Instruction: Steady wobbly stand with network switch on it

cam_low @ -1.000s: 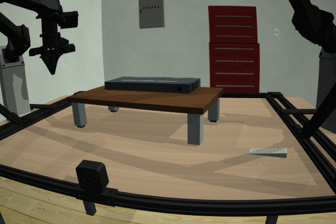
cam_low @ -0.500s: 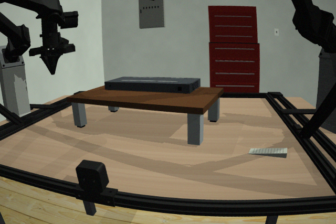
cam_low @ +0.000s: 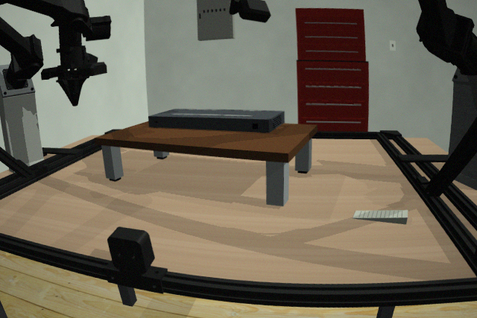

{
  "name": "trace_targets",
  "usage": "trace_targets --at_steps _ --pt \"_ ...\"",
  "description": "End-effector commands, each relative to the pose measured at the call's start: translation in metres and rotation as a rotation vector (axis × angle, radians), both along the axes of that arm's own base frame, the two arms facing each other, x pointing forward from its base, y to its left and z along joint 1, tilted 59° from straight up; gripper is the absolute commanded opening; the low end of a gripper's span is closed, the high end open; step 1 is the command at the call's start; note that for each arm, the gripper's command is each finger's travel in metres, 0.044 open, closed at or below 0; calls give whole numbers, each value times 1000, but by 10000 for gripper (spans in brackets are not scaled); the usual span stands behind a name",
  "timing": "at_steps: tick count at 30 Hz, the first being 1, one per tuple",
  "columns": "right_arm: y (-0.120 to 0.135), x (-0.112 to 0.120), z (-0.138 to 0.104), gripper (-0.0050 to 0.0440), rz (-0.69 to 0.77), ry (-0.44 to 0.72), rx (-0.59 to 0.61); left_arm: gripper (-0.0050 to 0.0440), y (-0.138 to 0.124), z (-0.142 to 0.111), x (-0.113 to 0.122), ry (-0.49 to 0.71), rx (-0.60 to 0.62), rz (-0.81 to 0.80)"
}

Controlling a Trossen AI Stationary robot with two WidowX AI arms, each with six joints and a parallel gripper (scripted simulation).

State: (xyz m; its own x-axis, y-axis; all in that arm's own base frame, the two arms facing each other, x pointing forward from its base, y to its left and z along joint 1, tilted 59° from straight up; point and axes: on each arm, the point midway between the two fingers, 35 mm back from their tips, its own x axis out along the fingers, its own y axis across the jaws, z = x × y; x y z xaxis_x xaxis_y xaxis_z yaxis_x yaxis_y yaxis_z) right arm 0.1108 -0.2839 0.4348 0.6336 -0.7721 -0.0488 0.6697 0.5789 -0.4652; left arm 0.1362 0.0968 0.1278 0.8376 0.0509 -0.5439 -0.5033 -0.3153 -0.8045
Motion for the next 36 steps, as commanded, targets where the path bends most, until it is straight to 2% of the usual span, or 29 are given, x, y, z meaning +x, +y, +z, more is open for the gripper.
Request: trace_targets --at_steps 1,4,11,21,28,36 --pt "13 6 -60 0 68 60 148 0 0 0 0 0 0 0" --pt "28 10 -100 0 124 91 254 0 0 0 0 0 0 0" --pt "25 11 -101 0 122 85 271 0 0 0 0 0 0 0" --pt "100 21 -216 0 328 125 609 0 0 0 0 0 0 0" --pt "97 22 -217 0 325 121 625 0 0 0 0 0 0 0" --pt "175 26 -286 0 496 77 879 0 0 0 0 0 0 0"
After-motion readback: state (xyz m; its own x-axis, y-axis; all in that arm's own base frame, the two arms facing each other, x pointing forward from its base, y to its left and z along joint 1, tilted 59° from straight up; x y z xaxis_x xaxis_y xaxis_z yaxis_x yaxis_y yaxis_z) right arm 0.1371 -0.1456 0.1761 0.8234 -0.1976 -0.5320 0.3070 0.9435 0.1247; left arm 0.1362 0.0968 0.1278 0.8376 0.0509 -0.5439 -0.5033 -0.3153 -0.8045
